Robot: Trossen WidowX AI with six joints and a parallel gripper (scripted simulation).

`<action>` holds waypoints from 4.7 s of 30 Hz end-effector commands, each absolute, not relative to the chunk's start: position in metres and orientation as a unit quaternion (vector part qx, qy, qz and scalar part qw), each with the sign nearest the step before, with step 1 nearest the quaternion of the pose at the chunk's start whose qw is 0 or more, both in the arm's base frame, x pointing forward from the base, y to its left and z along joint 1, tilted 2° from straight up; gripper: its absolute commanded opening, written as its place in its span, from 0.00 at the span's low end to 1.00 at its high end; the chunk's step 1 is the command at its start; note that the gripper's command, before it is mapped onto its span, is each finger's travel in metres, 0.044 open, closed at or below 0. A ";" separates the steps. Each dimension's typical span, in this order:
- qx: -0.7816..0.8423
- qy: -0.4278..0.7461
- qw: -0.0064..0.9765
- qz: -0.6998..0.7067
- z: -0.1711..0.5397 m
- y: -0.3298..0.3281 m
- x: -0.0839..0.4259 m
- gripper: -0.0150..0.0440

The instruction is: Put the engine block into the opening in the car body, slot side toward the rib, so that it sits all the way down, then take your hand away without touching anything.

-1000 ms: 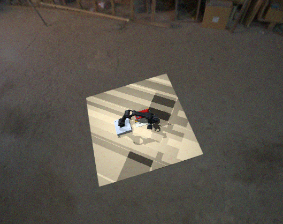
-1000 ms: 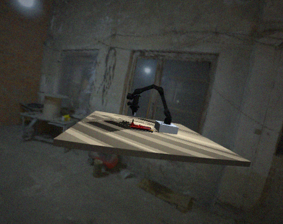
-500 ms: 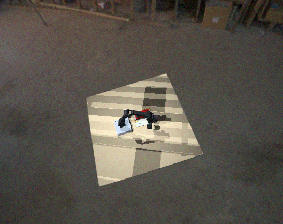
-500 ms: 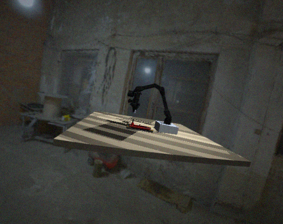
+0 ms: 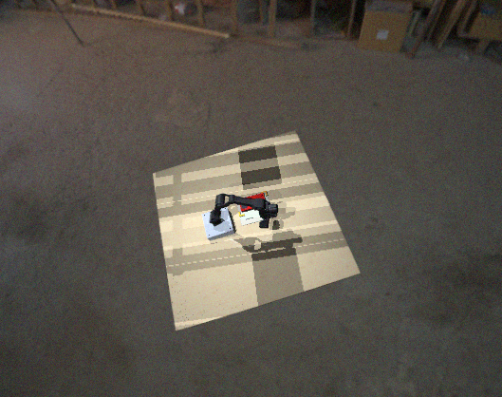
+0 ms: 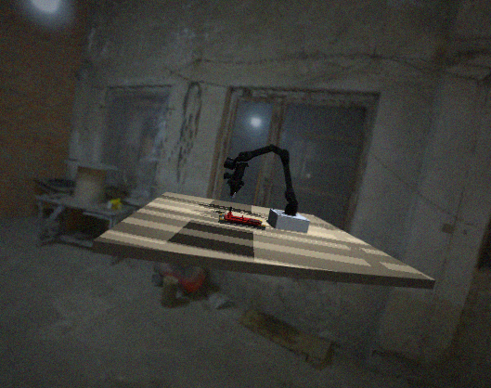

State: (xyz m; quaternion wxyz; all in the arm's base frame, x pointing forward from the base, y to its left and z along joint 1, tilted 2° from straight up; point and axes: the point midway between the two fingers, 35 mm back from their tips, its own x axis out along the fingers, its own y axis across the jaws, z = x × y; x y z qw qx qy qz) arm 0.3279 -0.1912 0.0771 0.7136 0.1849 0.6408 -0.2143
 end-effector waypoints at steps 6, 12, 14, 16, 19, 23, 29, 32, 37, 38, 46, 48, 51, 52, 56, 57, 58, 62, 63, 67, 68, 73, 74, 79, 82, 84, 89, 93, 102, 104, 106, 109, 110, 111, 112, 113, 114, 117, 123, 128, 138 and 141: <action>0.153 0.544 0.790 -0.236 0.075 -0.187 0.321 0.25; 0.128 0.461 0.842 -0.250 0.070 -0.184 0.316 0.25; 0.119 0.432 0.857 -0.254 0.069 -0.183 0.314 0.25; 0.112 0.405 0.870 -0.258 0.069 -0.181 0.311 0.25; 0.109 0.395 0.874 -0.259 0.069 -0.180 0.310 0.25; 0.109 0.395 0.874 -0.259 0.069 -0.180 0.310 0.25; 0.103 0.376 0.883 -0.262 0.064 -0.180 0.309 0.25; 0.093 0.344 0.896 -0.265 0.057 -0.178 0.308 0.25; 0.091 0.334 0.900 -0.266 0.046 -0.178 0.306 0.25; 0.091 0.334 0.900 -0.266 0.044 -0.178 0.306 0.25; 0.091 0.334 0.900 -0.266 0.028 -0.178 0.306 0.25; 0.091 0.334 0.900 -0.266 0.023 -0.178 0.306 0.25; 0.091 0.334 0.900 -0.266 0.018 -0.178 0.306 0.25; 0.091 0.334 0.900 -0.266 0.016 -0.178 0.306 0.25; 0.091 0.334 0.899 -0.266 0.008 -0.178 0.305 0.25; 0.091 0.334 0.899 -0.266 0.007 -0.178 0.305 0.25; 0.091 0.334 0.899 -0.266 0.005 -0.178 0.305 0.25; 0.091 0.335 0.899 -0.266 -0.002 -0.178 0.305 0.25; 0.091 0.335 0.899 -0.266 -0.005 -0.178 0.305 0.25; 0.091 0.335 0.899 -0.266 -0.012 -0.178 0.305 0.25; 0.091 0.335 0.899 -0.266 -0.015 -0.178 0.305 0.25; 0.091 0.335 0.899 -0.266 -0.024 -0.178 0.304 0.25; 0.091 0.335 0.899 -0.266 -0.025 -0.178 0.304 0.25; 0.091 0.335 0.899 -0.266 -0.035 -0.178 0.304 0.25; 0.091 0.335 0.899 -0.266 -0.043 -0.178 0.304 0.25; 0.091 0.335 0.899 -0.266 -0.046 -0.178 0.304 0.25; 0.091 0.330 0.901 -0.267 -0.042 -0.178 0.305 0.30; 0.091 0.330 0.901 -0.267 -0.042 -0.178 0.305 0.48; 0.091 0.330 0.901 -0.267 -0.042 -0.178 0.305 0.88; 0.091 0.330 0.901 -0.267 -0.042 -0.178 0.305 0.97; 0.091 0.330 0.901 -0.267 -0.042 -0.178 0.305 1.00; 0.091 0.330 0.901 -0.267 -0.042 -0.178 0.305 1.00; 0.091 0.331 0.901 -0.267 -0.042 -0.178 0.305 1.00; 0.091 0.332 0.900 -0.266 -0.040 -0.177 0.303 1.00; 0.091 0.334 0.900 -0.266 -0.037 -0.175 0.301 1.00; 0.091 0.334 0.900 -0.266 -0.034 -0.174 0.299 1.00; 0.091 0.335 0.899 -0.266 -0.031 -0.172 0.296 1.00; 0.091 0.335 0.899 -0.266 -0.022 -0.167 0.289 1.00; 0.091 0.336 0.899 -0.266 -0.010 -0.161 0.279 1.00; 0.089 0.333 0.901 -0.263 -0.011 -0.162 0.283 1.00; 0.089 0.333 0.901 -0.263 -0.011 -0.162 0.283 1.00; 0.089 0.333 0.901 -0.263 -0.011 -0.162 0.283 1.00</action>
